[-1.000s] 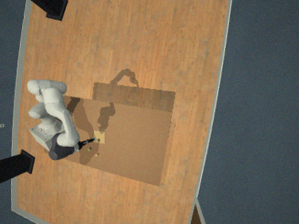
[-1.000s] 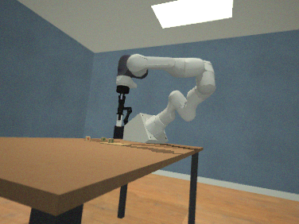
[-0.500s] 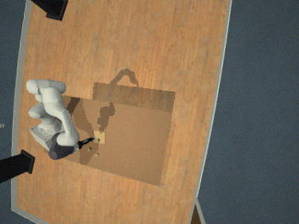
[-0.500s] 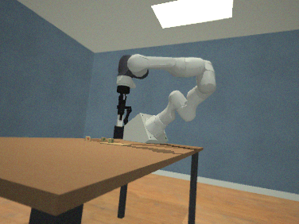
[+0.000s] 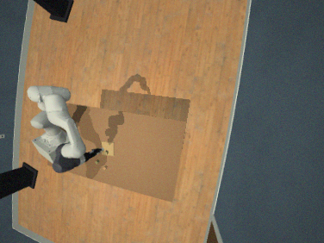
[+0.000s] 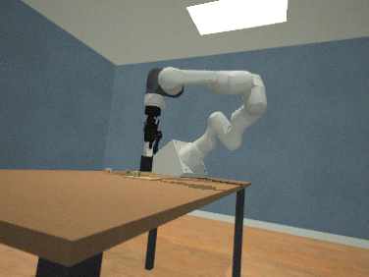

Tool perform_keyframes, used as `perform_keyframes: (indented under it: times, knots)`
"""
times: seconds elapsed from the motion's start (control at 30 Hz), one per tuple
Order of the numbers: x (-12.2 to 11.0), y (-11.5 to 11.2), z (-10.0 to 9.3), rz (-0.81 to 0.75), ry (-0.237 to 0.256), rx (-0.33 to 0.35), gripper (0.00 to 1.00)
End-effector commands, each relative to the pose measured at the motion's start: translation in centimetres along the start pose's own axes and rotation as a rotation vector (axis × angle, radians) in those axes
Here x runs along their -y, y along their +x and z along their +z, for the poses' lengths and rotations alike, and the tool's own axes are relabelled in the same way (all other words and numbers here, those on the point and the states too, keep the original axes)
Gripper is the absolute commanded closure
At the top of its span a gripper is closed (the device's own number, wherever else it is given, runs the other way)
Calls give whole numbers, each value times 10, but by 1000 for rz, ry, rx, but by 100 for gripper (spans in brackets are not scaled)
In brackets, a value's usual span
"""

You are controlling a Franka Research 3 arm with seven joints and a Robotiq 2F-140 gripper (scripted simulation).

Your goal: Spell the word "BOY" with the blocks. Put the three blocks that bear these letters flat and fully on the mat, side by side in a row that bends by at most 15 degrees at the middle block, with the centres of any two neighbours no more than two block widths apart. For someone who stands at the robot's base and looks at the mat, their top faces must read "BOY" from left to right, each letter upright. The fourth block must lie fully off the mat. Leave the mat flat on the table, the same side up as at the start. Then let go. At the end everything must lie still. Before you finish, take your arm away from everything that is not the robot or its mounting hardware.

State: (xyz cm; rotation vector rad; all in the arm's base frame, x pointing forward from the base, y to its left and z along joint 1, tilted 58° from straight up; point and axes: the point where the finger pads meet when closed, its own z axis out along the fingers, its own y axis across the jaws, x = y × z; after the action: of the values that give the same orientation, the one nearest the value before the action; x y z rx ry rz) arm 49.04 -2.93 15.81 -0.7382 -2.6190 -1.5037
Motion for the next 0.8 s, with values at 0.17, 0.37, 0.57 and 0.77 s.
perform_keyframes:
  times: [0.17,0.37,0.57,0.77]
  knots:
    - [1,2,0,-205,4,0,87]
    - [0,3,0,-289,4,0,87]
    - [0,4,0,-375,4,0,87]
    - [-1,5,0,-455,4,0,87]
